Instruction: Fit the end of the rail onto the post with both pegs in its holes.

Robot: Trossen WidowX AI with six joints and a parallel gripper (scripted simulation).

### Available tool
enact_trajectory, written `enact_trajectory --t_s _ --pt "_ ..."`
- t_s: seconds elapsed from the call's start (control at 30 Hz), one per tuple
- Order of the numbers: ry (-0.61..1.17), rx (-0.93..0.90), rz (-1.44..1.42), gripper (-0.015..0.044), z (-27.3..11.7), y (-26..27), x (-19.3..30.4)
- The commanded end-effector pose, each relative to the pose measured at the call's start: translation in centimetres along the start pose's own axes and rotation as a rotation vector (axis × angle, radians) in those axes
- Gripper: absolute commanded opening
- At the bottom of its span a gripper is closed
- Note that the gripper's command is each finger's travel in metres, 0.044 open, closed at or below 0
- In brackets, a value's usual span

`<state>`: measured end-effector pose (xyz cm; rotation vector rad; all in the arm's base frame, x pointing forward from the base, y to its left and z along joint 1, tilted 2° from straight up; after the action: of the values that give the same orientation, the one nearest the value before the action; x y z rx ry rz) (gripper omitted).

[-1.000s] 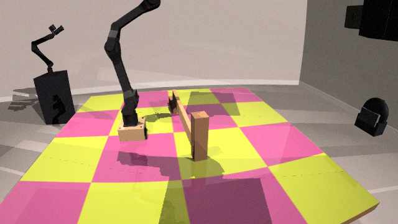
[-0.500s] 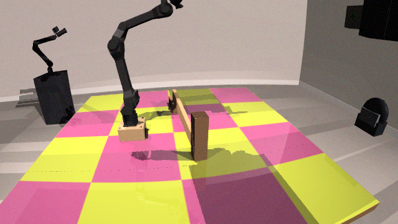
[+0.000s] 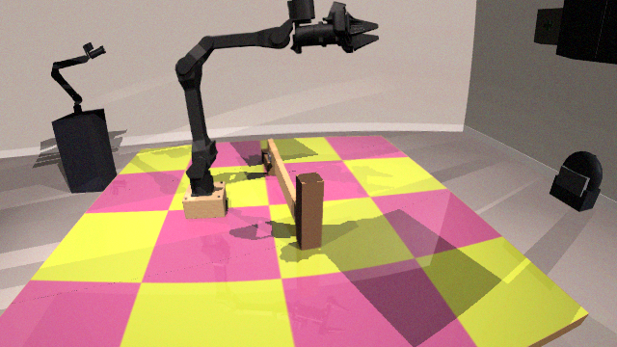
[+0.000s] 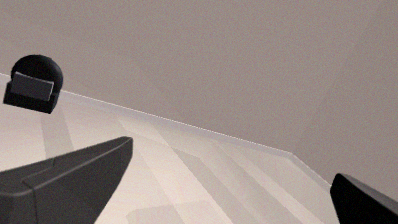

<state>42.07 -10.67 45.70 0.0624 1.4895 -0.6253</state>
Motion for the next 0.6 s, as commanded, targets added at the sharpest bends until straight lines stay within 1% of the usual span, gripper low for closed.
enact_trajectory --t_s 0.0,0.13,0.3,0.43,0.57 --pt "0.177 -0.124 -0.28 0.044 0.6 2.3 6.0" --pt "0.342 -0.3 -0.557 0.044 0.0 4.4 12.4" --pt "0.501 -0.584 -0.865 0.044 -2.4 6.5 19.9" --pt "0.583 -0.875 -1.078 0.044 -5.8 7.8 25.5" --pt "0.609 -1.213 -1.239 0.044 -10.1 8.7 30.2"
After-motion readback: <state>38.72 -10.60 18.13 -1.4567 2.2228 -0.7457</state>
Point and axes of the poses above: the point midway between the two fingers, 35 mm back from their tips, its own z axis out along the fingers, its own y axis across the jaws, x = y × z, the point moved 1 cm from there along -z, back along the fingers, and after that the axes turned 7 degrees about -z, right-handed, at the moved point
